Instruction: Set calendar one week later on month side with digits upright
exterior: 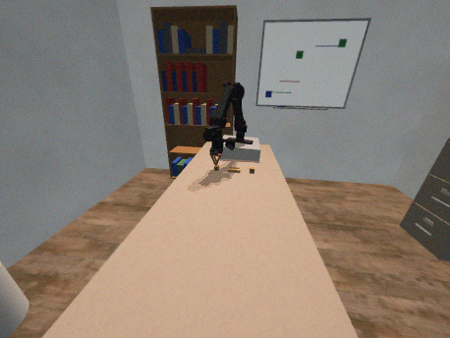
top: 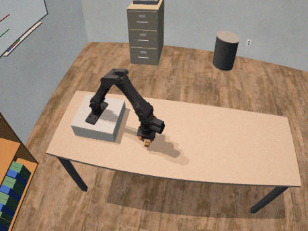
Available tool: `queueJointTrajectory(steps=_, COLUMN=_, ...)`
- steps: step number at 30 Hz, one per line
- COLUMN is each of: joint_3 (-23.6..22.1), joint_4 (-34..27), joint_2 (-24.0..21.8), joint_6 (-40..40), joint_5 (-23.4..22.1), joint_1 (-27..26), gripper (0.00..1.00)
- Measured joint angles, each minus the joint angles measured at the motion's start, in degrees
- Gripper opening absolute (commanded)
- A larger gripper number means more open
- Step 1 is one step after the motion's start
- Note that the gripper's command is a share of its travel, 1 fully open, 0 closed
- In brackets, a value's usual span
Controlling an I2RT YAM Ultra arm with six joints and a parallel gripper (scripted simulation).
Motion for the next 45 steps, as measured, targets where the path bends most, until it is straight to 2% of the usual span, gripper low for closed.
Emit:
queueJointTrajectory(steps=6, joint_3=3.0, joint_4=-4.9, joint_2=-3.8, joint_6=-0.2, joint_5=0.0, joint_1=-0.2, gripper=0.45)
queueJointTrajectory(steps=16, joint_3=5.4, joint_4=-10.9, joint_2=-5.8, joint_6=-0.5, joint_5=0.0, joint_1=-0.4, gripper=0.45)
queueJointTrajectory(steps=17, joint_3=5.5, joint_4=-11.1, joint_2=-5.8, joint_6=-0.5, joint_5=0.0, joint_1=-0.4, gripper=1.00)
queueJointTrajectory(steps=41, joint_3=5.6, joint_4=-12.4, joint_2=-5.8, joint_6=-0.4, joint_5=0.0, joint_1=-0.4, gripper=1.00)
queueJointTrajectory(steps=45, joint_3=5.1, joint_4=-12.2, joint_2=-6.1, joint_6=1.6, joint_5=0.4, joint_1=1.6, gripper=1.00)
